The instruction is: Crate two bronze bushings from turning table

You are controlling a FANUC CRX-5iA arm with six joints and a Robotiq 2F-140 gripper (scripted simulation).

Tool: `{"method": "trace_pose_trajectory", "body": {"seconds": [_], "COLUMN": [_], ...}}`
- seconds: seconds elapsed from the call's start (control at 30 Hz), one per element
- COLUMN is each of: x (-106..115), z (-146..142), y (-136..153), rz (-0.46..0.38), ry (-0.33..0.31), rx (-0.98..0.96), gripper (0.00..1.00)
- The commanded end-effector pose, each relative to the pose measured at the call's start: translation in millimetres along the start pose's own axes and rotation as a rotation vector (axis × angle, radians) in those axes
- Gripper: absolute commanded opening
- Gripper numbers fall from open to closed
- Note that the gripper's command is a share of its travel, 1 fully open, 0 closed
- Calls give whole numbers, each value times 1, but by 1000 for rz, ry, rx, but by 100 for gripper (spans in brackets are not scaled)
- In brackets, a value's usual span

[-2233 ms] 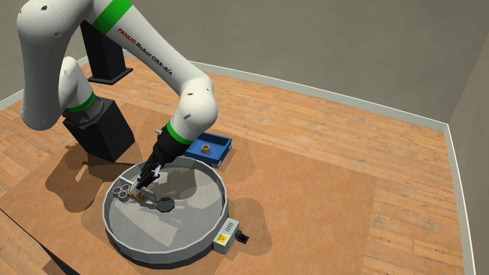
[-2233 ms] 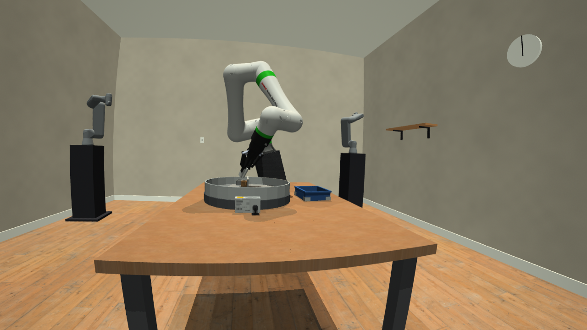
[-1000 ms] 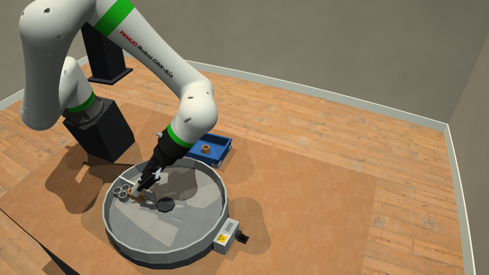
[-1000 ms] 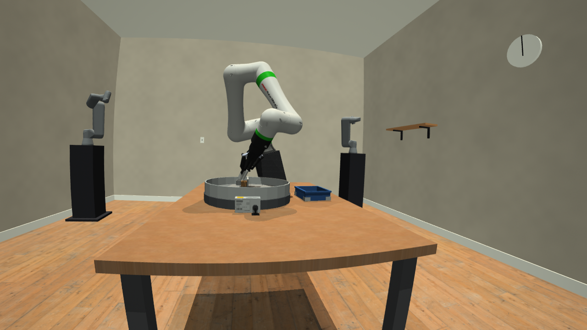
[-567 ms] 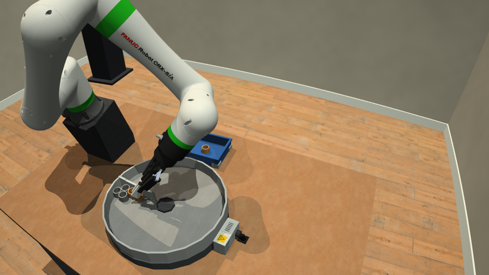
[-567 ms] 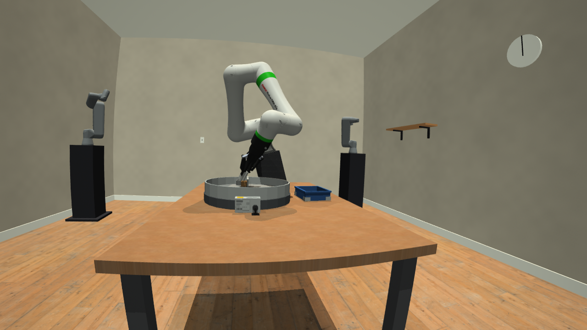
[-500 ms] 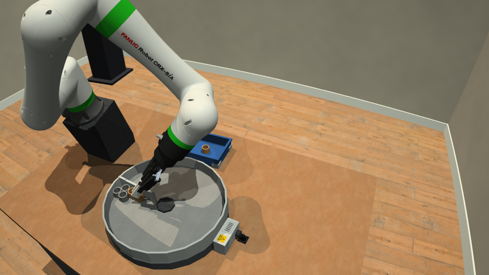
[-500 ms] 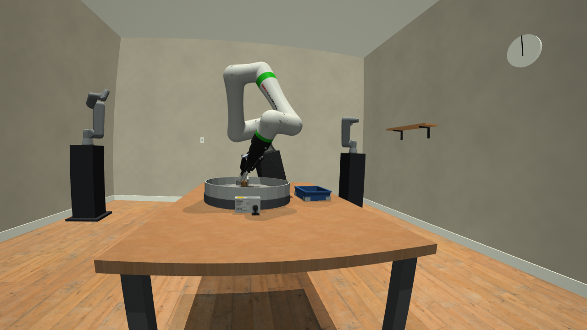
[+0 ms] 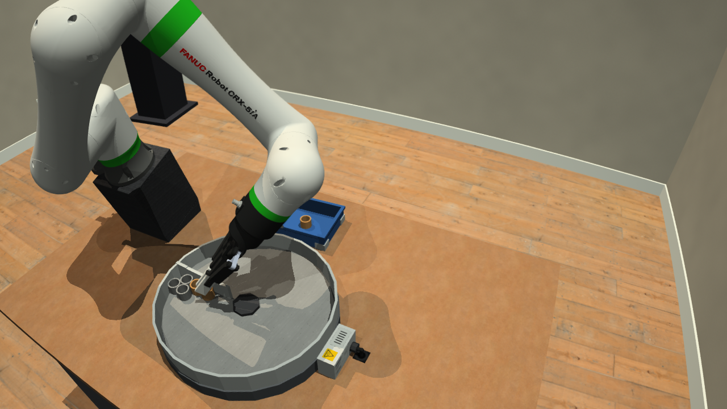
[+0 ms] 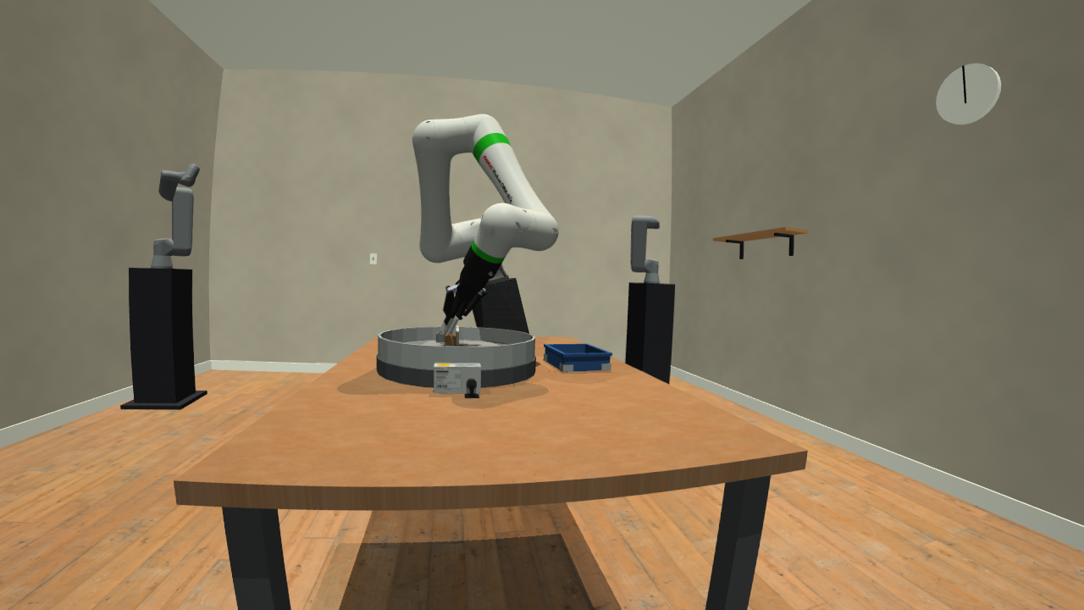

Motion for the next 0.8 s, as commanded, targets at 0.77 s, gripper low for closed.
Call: {"method": "trace_pose_trajectory", "body": {"seconds": [0.77], "x": [-8], "z": [0], "y": [-7], "rz": [0], "ry": [0], "rx": [0], "gripper": [6]}}
Point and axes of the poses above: the point where the finger pads meet when closed, its own x axis back along the fingers, its own z axis across the jaws, y = z × x, the point moved 1 cm from there along x, back along the fingers, and after that the axes turned 3 degrees about x, right-handed, at the moved point
